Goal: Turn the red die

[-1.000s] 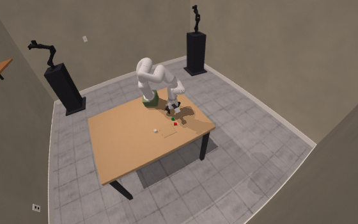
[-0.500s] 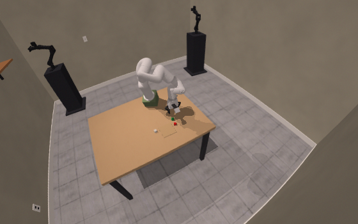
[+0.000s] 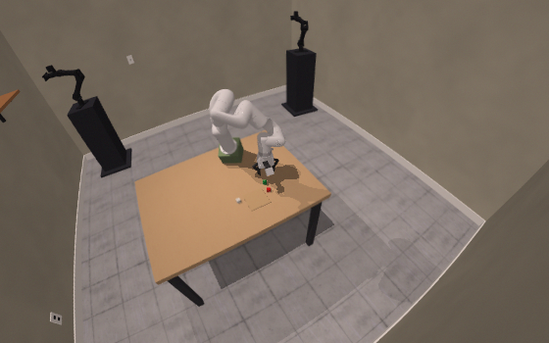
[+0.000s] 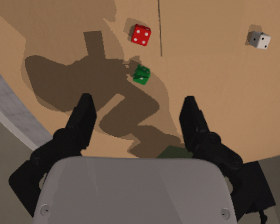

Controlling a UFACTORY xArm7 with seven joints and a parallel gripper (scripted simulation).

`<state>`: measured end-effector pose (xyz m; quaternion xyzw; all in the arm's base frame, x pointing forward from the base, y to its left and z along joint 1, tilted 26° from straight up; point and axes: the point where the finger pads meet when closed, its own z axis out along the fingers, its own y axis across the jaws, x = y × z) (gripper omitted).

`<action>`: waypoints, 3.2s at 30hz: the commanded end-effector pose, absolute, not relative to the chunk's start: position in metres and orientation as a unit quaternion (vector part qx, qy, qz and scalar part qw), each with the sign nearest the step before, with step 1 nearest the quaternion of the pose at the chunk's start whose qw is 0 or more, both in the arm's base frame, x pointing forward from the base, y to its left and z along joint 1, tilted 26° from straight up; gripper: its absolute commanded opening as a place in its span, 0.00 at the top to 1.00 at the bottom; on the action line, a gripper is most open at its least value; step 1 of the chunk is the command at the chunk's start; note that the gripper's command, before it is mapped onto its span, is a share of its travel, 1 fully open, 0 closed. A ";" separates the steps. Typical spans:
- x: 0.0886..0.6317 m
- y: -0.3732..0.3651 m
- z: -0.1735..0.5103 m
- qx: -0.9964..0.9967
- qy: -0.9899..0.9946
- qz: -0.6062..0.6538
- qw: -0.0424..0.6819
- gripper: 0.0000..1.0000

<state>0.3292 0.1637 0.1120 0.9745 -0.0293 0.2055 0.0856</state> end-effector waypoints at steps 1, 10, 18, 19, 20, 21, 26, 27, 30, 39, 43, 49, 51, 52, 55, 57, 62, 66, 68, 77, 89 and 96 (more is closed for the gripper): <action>0.329 0.165 0.113 0.974 -0.030 0.206 0.084 0.00; 0.339 0.164 0.116 0.972 -0.079 0.210 0.074 0.00; 0.347 0.162 0.118 0.967 -0.122 0.213 0.064 0.00; 0.347 0.162 0.118 0.967 -0.122 0.213 0.064 0.00; 0.354 0.161 0.120 0.963 -0.152 0.216 0.057 0.00; 0.354 0.161 0.120 0.963 -0.152 0.216 0.057 0.00; 0.354 0.161 0.120 0.963 -0.152 0.216 0.057 0.00; 0.357 0.161 0.121 0.960 -0.167 0.217 0.053 0.00; 0.357 0.161 0.121 0.960 -0.167 0.217 0.053 0.00; 0.357 0.160 0.122 0.960 -0.169 0.217 0.053 0.00; 0.357 0.160 0.122 0.960 -0.169 0.217 0.053 0.00; 0.357 0.160 0.122 0.960 -0.167 0.217 0.053 0.00; 0.358 0.160 0.121 0.961 -0.163 0.217 0.054 0.00; 0.358 0.160 0.121 0.961 -0.163 0.217 0.054 0.00; 0.359 0.160 0.119 0.966 -0.129 0.216 0.062 0.00; 0.360 0.159 0.117 0.971 -0.084 0.213 0.073 0.00; 0.363 0.157 0.111 0.974 0.015 0.206 0.096 0.00; 0.365 0.156 0.107 0.969 0.098 0.198 0.114 0.00; 0.366 0.156 0.104 0.964 0.139 0.193 0.123 0.00; 0.370 0.154 0.094 0.924 0.306 0.168 0.154 0.00; 0.373 0.152 0.080 0.834 0.503 0.129 0.184 0.00; 0.374 0.152 0.075 0.799 0.558 0.116 0.191 0.00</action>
